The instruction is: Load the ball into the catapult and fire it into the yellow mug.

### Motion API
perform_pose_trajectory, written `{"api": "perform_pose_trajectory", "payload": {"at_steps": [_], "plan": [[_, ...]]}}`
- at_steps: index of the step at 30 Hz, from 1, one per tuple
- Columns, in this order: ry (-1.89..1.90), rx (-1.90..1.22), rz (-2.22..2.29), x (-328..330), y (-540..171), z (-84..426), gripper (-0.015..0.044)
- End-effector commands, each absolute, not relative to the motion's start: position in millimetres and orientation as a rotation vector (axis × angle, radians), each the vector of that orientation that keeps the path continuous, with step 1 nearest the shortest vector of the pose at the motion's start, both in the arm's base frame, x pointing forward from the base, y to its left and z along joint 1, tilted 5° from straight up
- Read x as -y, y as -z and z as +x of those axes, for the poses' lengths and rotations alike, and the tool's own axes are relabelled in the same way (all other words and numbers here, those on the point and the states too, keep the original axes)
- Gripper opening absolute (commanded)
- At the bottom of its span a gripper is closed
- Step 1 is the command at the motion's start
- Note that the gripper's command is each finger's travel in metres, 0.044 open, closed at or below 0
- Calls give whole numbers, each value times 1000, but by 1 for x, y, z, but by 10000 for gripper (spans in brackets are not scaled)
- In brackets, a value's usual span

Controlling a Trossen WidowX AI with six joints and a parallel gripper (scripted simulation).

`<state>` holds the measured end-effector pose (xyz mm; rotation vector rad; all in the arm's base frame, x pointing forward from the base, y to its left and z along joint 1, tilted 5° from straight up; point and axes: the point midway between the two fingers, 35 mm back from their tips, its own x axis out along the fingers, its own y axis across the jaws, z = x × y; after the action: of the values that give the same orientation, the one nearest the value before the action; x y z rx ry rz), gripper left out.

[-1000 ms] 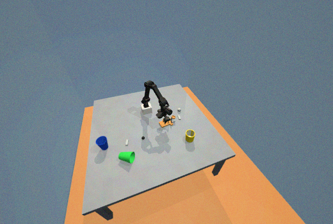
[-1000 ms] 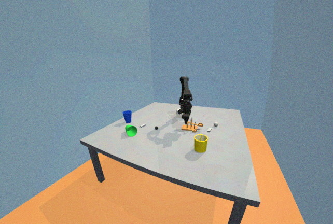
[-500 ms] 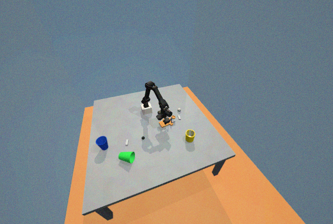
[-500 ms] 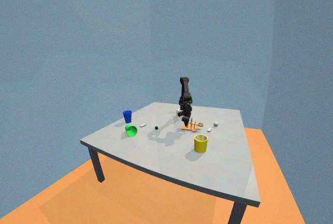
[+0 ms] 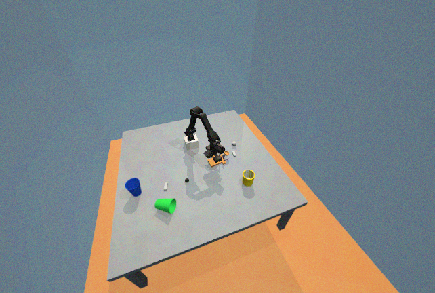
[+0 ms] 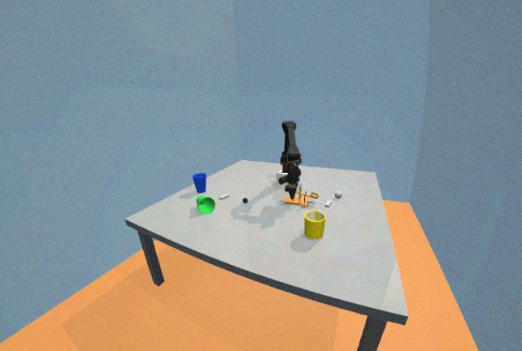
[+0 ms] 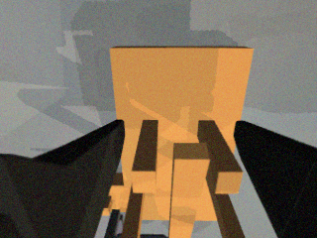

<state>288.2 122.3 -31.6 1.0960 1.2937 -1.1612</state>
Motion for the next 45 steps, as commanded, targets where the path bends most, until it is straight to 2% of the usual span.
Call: {"api": "perform_pose_trajectory", "payload": {"at_steps": [1,4,9,13,20,45], "plan": [[1160,-1293,1097,-122,31,289,204],[1160,-1293,1097,-122,31,289,125],[1160,-1293,1097,-122,31,289,92],[1161,-1294,1095,-123,-7,291,0],[1144,-1305,1078,-123,-19,291,0],[464,-1569,437,-130,-16,306,0]]}}
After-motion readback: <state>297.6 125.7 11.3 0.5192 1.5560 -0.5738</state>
